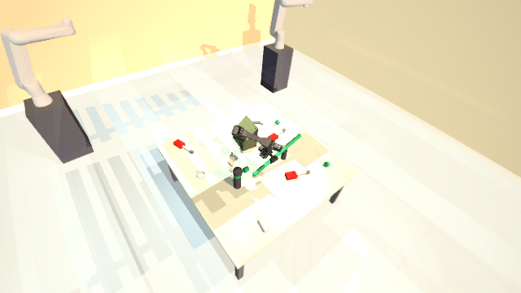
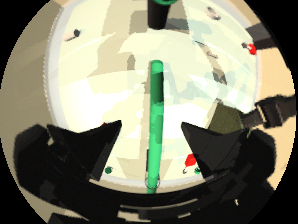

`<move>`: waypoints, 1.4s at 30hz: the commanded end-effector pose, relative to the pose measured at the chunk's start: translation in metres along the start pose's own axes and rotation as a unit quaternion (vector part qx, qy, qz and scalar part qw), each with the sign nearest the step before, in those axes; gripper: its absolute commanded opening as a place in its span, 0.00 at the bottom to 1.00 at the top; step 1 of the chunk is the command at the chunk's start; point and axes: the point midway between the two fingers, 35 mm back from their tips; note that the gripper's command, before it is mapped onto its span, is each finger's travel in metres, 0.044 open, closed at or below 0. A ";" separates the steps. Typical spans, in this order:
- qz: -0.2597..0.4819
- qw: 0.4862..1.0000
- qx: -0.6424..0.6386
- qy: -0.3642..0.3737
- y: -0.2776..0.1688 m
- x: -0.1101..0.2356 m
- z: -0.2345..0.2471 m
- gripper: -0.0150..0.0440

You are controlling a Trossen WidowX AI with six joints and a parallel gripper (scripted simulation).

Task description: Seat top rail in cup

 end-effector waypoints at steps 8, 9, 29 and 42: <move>-0.003 1.000 0.004 -0.012 0.001 -0.035 -0.005 1.00; -0.003 1.000 0.004 -0.012 0.001 -0.038 -0.005 1.00; -0.003 1.000 0.004 -0.012 0.001 -0.062 -0.004 1.00; -0.004 1.000 0.005 -0.012 0.001 -0.083 -0.005 1.00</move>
Point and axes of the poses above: the point midway between the two fingers, 35 mm back from their tips, its own x axis back along the fingers, its own z axis across the jaws, y = z × x, and after that the axes turned 10 degrees about x, right-handed
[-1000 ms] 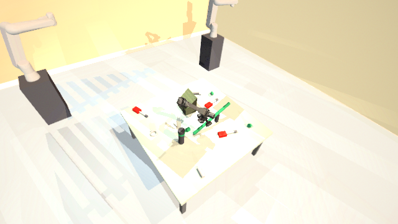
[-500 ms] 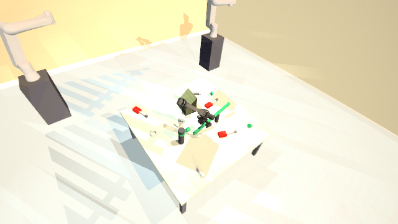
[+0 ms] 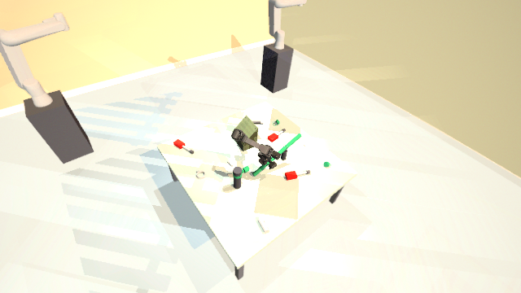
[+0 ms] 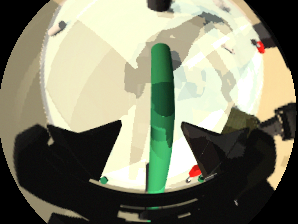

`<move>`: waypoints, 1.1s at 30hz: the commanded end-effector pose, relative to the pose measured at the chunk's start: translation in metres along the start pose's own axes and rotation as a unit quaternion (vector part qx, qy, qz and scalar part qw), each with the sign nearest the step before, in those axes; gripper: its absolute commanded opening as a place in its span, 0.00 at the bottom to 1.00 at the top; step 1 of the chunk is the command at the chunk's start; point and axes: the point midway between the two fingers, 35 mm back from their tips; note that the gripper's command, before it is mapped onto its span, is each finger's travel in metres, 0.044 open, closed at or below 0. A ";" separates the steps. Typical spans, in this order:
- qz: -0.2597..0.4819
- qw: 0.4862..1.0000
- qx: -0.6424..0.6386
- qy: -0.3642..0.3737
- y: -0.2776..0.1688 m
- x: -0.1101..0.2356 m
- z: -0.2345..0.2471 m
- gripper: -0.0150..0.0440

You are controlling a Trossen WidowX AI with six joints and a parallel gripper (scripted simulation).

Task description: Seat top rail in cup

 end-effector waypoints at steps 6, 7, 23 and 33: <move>-0.003 1.000 0.006 -0.007 -0.001 -0.019 -0.004 1.00; -0.003 1.000 0.006 -0.007 -0.001 -0.021 -0.004 1.00; -0.003 1.000 0.006 -0.007 -0.001 -0.026 -0.005 0.68; -0.003 1.000 0.006 -0.007 -0.001 -0.026 -0.005 0.56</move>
Point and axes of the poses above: the point midway between the two fingers, 35 mm back from their tips, its own x axis back along the fingers, its own z axis across the jaws, y = z × x, and after that the axes turned 10 degrees about x, right-handed
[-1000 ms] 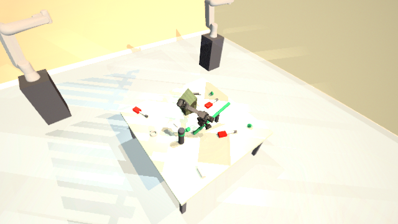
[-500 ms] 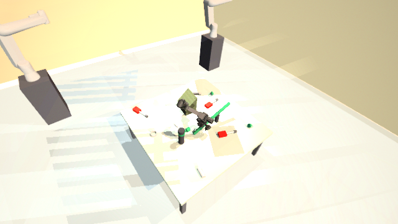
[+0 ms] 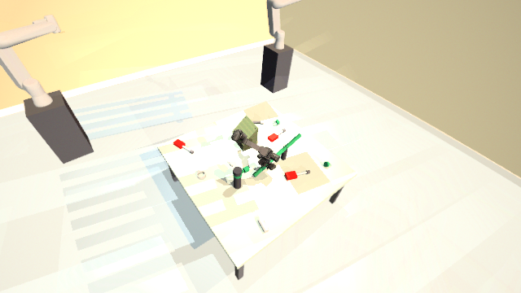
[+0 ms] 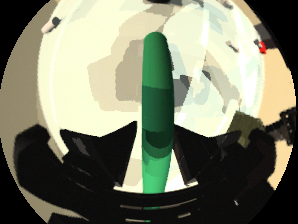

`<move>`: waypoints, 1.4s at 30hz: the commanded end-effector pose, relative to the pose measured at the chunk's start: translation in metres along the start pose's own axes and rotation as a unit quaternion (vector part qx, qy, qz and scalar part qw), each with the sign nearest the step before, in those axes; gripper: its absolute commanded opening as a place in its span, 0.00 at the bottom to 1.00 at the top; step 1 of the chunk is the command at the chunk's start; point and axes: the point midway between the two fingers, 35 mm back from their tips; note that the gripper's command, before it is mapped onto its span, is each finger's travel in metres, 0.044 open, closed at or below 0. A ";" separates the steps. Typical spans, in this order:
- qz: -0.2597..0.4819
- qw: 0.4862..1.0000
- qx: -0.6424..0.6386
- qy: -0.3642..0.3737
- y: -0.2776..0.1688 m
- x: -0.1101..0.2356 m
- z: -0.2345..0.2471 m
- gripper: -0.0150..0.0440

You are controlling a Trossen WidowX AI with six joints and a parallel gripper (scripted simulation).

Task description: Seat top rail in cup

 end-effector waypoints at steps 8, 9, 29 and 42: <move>-0.001 1.000 0.002 0.001 0.000 -0.001 0.001 0.47; -0.001 1.000 0.002 0.001 0.000 0.000 0.001 0.43; -0.106 0.994 -0.010 -0.033 0.020 0.053 -0.011 0.25; -0.179 0.983 -0.013 -0.030 0.036 0.089 -0.014 0.25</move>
Point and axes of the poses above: the point midway between the two fingers, 35 mm back from their tips, its own x axis back along the fingers, its own z axis across the jaws, y = z × x, and after that the axes turned 10 degrees about x, right-handed
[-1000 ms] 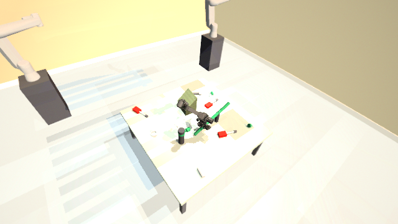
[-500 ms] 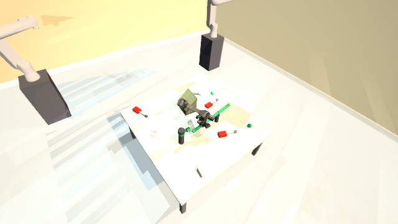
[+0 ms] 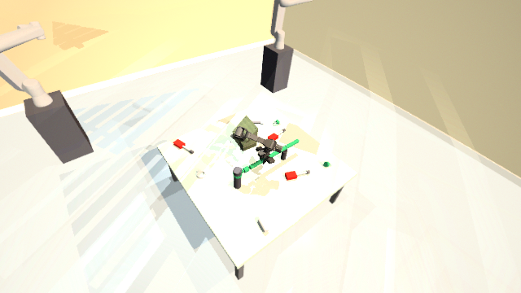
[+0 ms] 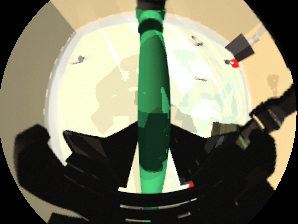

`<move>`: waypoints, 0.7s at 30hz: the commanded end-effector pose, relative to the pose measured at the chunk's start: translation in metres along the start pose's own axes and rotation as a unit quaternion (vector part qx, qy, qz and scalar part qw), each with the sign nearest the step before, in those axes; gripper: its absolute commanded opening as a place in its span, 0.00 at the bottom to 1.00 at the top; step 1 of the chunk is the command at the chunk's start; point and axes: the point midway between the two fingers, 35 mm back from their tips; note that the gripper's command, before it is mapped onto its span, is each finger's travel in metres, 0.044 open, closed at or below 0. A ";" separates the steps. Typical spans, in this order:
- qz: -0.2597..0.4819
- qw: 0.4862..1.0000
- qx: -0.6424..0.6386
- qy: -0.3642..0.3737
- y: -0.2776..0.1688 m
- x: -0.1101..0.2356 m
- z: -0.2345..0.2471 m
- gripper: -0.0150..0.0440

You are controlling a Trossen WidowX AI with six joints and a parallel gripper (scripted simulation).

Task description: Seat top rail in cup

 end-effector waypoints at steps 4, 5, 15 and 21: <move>0.000 1.000 0.000 0.000 0.000 0.000 0.000 0.25; 0.000 1.000 0.000 0.000 0.000 0.000 0.000 0.25; 0.000 1.000 0.000 0.000 0.002 0.001 0.001 0.25; 0.000 1.000 0.000 0.000 0.004 0.003 0.002 0.25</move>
Point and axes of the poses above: the point midway between the two fingers, 35 mm back from their tips, its own x axis back along the fingers, its own z axis across the jaws, y = z × x, and after that the axes turned 10 degrees about x, right-handed
